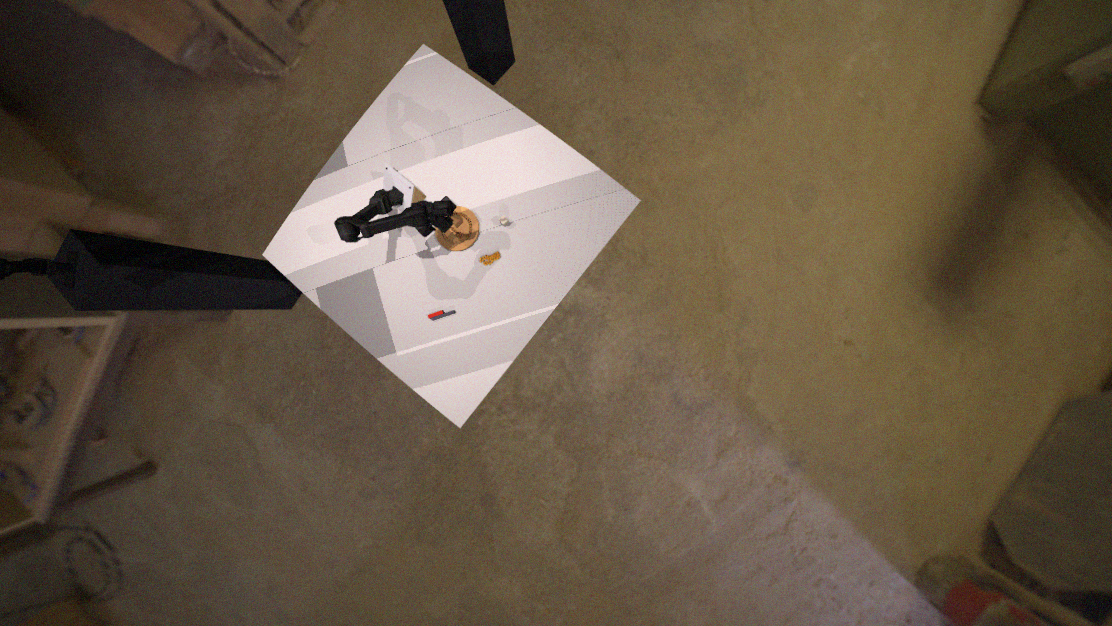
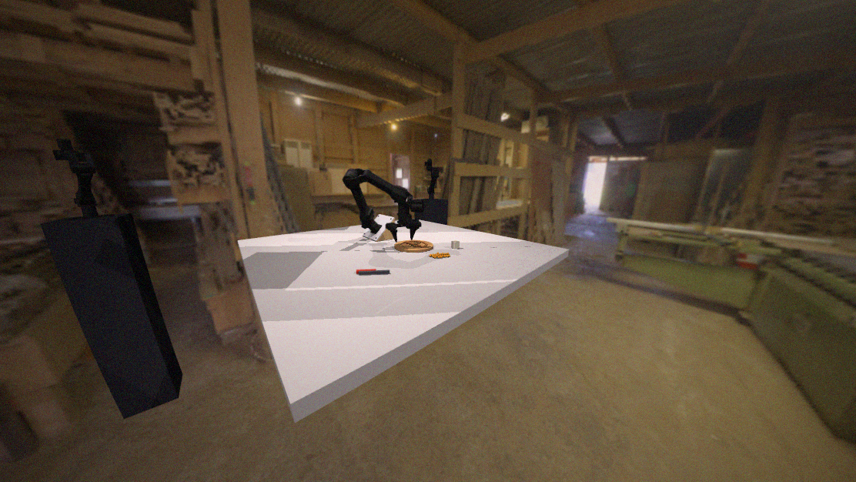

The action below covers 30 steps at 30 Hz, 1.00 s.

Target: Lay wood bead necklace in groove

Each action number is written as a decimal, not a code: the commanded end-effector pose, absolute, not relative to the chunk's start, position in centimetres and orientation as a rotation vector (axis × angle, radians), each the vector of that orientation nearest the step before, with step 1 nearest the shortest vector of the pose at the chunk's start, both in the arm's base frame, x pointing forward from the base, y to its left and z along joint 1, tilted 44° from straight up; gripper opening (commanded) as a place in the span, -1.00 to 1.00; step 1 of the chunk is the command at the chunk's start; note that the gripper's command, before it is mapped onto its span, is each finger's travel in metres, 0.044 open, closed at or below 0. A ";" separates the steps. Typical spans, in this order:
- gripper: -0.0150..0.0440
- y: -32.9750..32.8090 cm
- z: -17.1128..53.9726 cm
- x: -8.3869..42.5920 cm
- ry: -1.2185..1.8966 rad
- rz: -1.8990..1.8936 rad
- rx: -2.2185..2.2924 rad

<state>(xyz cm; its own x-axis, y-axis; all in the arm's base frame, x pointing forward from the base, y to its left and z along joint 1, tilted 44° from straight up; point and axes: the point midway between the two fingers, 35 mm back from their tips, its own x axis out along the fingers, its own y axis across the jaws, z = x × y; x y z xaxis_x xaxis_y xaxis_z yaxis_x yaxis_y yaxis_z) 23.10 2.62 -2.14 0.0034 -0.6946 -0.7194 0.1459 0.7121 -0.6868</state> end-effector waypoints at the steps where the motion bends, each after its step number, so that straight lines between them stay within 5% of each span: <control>1: 1.00 2.7 -2.1 23.1 1.426 -0.702 -0.484; 25: 1.00 2.7 -2.1 23.1 1.426 -0.702 -0.484; 30: 0.56 3.6 -1.8 25.6 1.458 -0.644 -0.547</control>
